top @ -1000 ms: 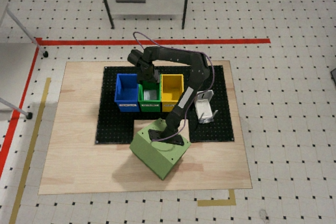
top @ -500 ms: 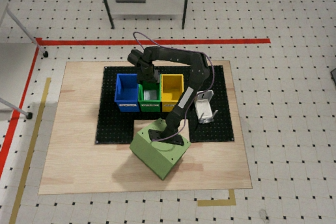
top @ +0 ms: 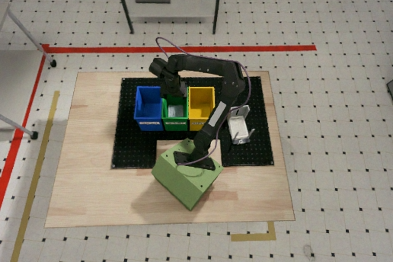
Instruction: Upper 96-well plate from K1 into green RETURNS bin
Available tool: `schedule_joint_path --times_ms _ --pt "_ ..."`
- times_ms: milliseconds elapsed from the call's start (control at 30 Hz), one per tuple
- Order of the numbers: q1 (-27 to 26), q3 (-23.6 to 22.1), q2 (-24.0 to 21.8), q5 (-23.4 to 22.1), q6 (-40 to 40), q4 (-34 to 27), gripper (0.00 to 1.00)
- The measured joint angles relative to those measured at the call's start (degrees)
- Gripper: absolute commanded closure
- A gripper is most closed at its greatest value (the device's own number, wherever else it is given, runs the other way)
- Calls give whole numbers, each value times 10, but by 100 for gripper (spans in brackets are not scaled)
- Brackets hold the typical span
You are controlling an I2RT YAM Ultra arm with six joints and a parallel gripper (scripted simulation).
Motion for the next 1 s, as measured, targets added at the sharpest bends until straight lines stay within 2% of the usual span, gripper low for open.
schedule_joint_path --times_ms 700,1000 --pt "0 -3 -2 0 -1 0 18" --pt "-17 -47 -62 0 -20 -4 18"
